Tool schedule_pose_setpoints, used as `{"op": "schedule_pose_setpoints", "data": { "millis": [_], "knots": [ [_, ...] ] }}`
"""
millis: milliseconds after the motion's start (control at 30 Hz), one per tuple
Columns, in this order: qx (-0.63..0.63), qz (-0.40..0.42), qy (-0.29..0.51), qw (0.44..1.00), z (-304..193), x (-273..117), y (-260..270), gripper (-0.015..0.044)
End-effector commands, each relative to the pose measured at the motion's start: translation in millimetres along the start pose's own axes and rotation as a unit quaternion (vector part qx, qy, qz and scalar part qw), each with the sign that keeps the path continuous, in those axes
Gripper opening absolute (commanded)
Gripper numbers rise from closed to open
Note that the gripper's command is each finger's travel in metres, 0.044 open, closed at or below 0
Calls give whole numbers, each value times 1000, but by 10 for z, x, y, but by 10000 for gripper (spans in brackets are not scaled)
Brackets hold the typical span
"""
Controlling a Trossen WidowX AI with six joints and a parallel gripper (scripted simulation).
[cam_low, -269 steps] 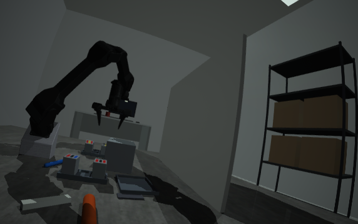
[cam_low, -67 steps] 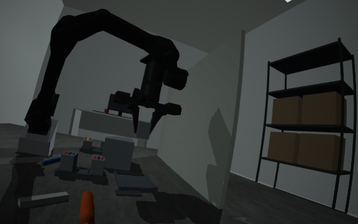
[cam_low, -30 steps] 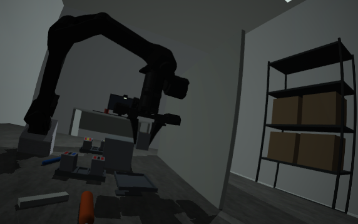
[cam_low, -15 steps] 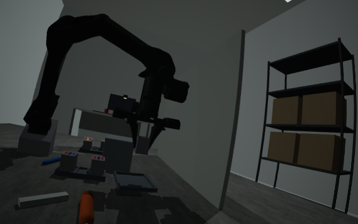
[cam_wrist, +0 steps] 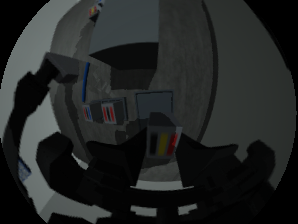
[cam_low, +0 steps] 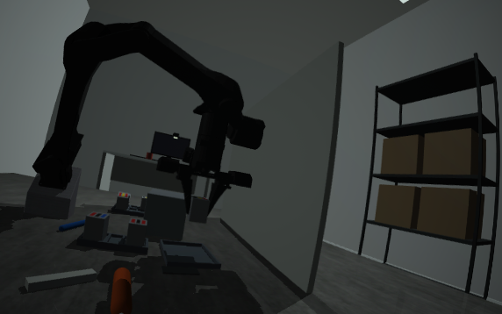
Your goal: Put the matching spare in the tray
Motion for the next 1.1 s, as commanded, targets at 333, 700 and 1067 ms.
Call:
{"op": "schedule_pose_setpoints", "data": {
  "millis": [333, 700, 1067],
  "knots": [
    [-1, -3, 0, 1000, -7, 99, 6, 0],
    [0, -3, 1, 1000, -11, 186, 10, 0],
    [0, -3, 2, 1000, -15, 272, 17, 0]
  ]
}}
Point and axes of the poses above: the point midway between the two fingers, 35 mm back from their tips, its own x axis out along the fingers, its own y axis across the jaws, z = x × y, the point moved 9 cm from there along -x, back along the fingers, and after that the axes turned 5 degrees about -x, right-handed, at the moved point
